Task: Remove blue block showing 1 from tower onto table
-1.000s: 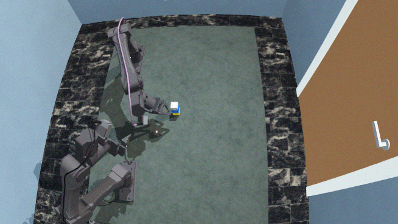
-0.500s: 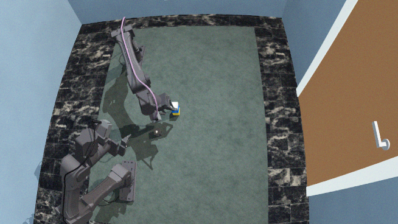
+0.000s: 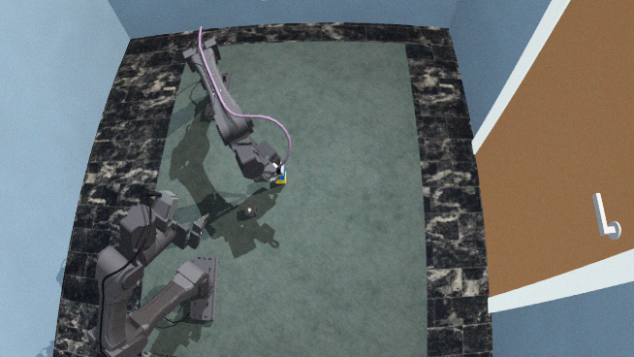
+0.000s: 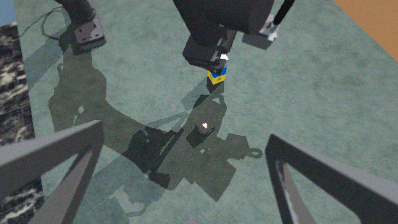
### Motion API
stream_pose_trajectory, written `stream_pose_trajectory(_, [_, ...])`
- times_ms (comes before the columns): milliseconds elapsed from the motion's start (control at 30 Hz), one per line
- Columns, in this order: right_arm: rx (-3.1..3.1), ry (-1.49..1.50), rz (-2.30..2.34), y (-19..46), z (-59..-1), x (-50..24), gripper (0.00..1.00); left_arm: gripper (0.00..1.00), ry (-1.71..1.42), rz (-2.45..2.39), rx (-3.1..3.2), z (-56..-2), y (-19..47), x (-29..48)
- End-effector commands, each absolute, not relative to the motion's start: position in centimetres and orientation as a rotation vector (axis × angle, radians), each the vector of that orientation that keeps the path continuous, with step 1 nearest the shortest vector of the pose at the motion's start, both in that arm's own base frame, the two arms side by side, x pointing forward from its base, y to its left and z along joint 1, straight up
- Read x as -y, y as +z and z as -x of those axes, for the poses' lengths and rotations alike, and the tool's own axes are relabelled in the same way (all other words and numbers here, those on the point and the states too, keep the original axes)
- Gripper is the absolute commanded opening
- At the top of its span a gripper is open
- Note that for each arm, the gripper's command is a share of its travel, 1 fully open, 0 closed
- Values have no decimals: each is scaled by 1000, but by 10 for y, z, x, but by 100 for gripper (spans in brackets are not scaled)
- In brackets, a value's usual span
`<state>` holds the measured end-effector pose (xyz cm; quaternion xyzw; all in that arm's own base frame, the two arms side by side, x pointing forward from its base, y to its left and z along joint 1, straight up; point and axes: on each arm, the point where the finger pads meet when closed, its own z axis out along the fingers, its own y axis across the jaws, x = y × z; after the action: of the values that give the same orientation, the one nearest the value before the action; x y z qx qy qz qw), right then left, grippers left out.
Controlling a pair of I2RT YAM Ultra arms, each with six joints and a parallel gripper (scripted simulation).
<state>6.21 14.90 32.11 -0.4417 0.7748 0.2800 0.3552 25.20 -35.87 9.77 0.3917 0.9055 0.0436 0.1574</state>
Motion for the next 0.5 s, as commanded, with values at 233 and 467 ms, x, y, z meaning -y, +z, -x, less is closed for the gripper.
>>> stream_pose_trajectory(233, [-1997, 726, 1161, 317, -59, -148, 100, 55, -29, -489, -2931, -252, 115, 352])
stream_pose_trajectory(467, [-1997, 726, 1161, 317, -59, -148, 100, 55, -34, -87, -3108, -254, 108, 337])
